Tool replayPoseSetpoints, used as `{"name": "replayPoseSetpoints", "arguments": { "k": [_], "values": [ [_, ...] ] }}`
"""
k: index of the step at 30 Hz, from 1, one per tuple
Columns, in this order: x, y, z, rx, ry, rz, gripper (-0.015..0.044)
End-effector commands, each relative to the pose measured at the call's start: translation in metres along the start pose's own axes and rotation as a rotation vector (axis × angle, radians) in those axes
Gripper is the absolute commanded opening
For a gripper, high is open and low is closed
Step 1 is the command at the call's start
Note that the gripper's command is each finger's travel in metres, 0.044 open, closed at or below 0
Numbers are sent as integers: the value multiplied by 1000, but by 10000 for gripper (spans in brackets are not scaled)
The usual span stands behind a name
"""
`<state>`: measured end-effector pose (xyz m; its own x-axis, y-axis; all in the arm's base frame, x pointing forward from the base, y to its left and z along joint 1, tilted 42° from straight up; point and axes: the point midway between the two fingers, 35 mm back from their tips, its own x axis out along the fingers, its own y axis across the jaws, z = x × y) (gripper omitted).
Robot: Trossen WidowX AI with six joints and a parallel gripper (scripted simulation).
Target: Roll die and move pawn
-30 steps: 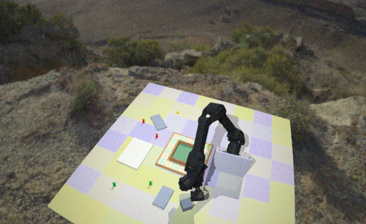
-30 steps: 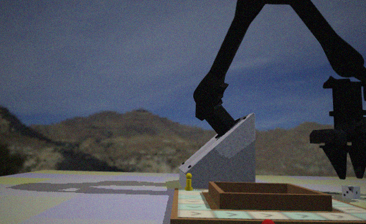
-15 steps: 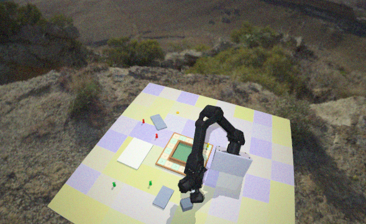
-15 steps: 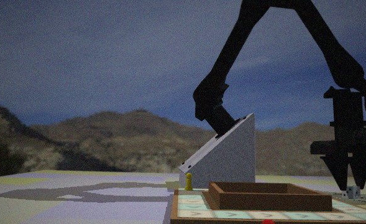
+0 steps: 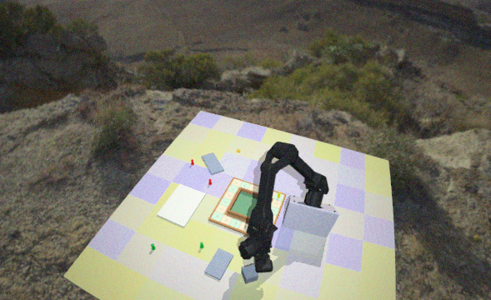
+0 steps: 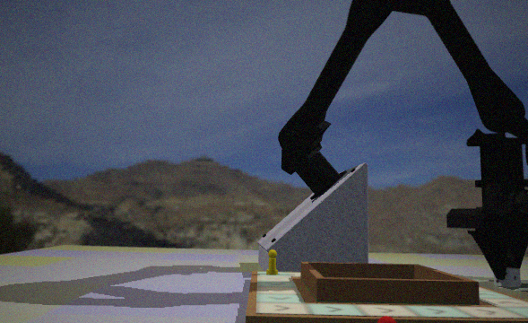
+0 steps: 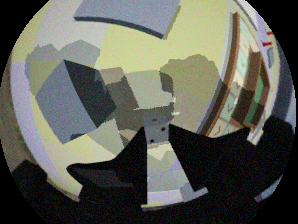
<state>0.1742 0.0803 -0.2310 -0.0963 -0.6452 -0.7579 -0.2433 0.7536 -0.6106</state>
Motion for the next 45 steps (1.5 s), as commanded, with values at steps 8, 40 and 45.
{"name": "replayPoseSetpoints", "arguments": {
  "k": [8, 40, 45],
  "values": [
    [-43, 2, 5, -6, -2, 1, 0],
    [-122, -82, 35, -394, -30, 39, 0],
    [-119, -107, 40, -495, -38, 39, 0]
  ]
}}
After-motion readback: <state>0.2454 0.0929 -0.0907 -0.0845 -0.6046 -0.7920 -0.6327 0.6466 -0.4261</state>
